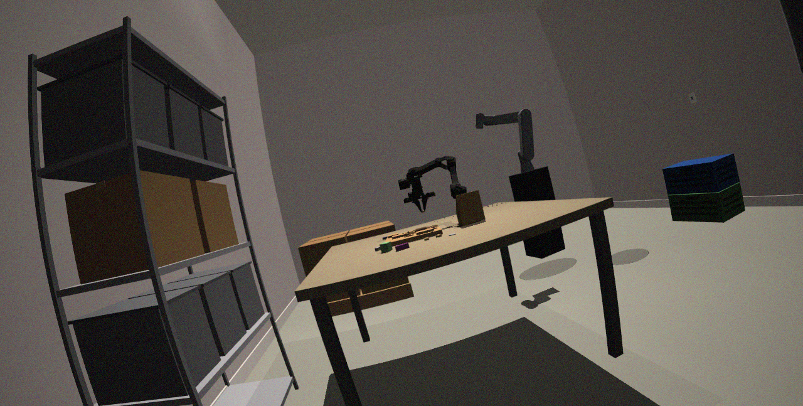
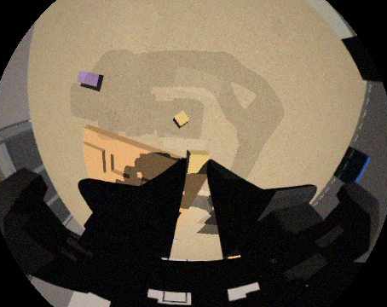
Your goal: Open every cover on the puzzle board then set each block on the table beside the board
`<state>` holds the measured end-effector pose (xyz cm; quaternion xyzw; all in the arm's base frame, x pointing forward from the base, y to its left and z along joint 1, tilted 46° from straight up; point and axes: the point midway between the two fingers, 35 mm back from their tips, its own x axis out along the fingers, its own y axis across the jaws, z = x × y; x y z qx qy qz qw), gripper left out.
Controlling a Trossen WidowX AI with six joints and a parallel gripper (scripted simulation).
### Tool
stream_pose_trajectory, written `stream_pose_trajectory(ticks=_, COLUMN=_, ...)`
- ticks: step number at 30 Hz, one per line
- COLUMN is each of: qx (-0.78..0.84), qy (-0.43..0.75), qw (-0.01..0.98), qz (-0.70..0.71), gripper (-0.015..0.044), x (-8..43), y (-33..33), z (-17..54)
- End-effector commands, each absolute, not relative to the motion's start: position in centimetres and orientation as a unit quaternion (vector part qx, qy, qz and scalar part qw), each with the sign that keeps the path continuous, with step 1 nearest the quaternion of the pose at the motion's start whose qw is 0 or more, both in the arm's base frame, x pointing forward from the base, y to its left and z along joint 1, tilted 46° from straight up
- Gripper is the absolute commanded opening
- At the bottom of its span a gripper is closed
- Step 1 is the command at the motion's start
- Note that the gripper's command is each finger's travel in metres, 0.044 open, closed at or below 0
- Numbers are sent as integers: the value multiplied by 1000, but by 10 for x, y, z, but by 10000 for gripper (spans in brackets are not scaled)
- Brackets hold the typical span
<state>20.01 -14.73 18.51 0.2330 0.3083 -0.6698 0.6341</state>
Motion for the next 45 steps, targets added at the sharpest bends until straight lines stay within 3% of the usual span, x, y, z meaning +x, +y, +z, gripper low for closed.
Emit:
stream_pose_trajectory(ticks=1, qx=228, qy=308, qw=634, qz=-672, gripper=80, x=186, y=-151, z=189)
stream_pose_trajectory(ticks=8, qx=224, qy=306, qw=634, qz=-674, gripper=80, x=167, y=-155, z=194)
stream_pose_trajectory(ticks=45, qx=230, qy=309, qw=632, qz=-673, gripper=80, x=169, y=-195, z=153)
